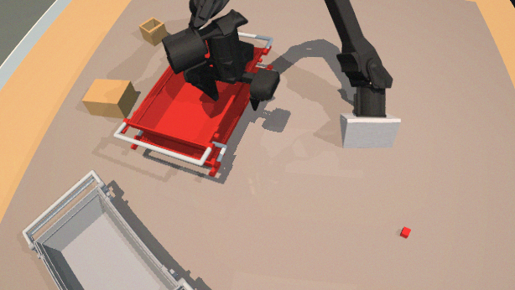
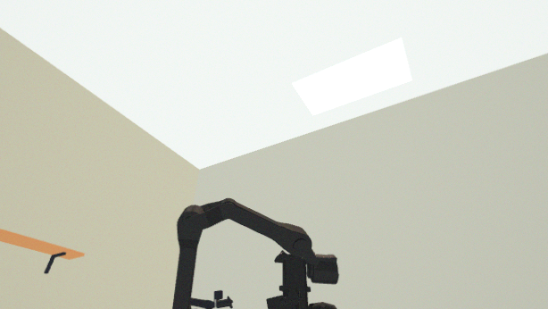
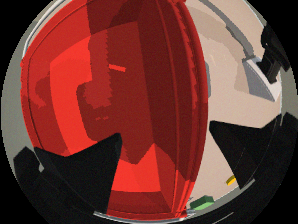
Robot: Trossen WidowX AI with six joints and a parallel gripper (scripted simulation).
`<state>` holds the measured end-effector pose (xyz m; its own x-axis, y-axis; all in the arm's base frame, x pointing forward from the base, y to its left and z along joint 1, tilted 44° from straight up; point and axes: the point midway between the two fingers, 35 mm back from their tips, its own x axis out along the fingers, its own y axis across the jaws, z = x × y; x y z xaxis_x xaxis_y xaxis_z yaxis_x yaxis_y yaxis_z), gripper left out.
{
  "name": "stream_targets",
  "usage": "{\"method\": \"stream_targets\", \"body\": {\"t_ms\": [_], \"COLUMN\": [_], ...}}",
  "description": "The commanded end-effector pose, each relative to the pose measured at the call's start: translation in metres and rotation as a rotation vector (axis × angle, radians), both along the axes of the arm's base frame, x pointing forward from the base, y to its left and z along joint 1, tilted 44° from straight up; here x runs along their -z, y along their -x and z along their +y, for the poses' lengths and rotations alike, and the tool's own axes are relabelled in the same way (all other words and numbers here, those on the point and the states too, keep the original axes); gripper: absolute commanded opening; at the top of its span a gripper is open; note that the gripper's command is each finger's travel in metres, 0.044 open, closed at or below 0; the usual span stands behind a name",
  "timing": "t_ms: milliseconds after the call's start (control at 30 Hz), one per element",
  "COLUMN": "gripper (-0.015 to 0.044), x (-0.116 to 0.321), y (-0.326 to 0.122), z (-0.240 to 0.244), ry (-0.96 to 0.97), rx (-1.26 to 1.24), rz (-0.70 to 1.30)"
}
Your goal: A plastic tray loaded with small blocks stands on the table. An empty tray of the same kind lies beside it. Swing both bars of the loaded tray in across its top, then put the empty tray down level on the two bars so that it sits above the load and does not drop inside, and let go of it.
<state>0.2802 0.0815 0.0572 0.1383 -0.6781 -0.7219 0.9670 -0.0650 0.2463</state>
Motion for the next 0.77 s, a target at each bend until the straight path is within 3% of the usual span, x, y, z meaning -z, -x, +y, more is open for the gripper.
{"method": "stream_targets", "body": {"t_ms": [0, 600, 733], "gripper": [0.0440, 0.0440, 0.0440], "x": [-0.001, -0.076, -0.074], "y": [0.000, 0.016, 0.017], "z": [0.001, 0.071, 0.069], "ry": [0.000, -0.039, -0.033], "rx": [-0.001, -0.132, -0.137], "rz": [0.000, 0.009, 0.009]}}
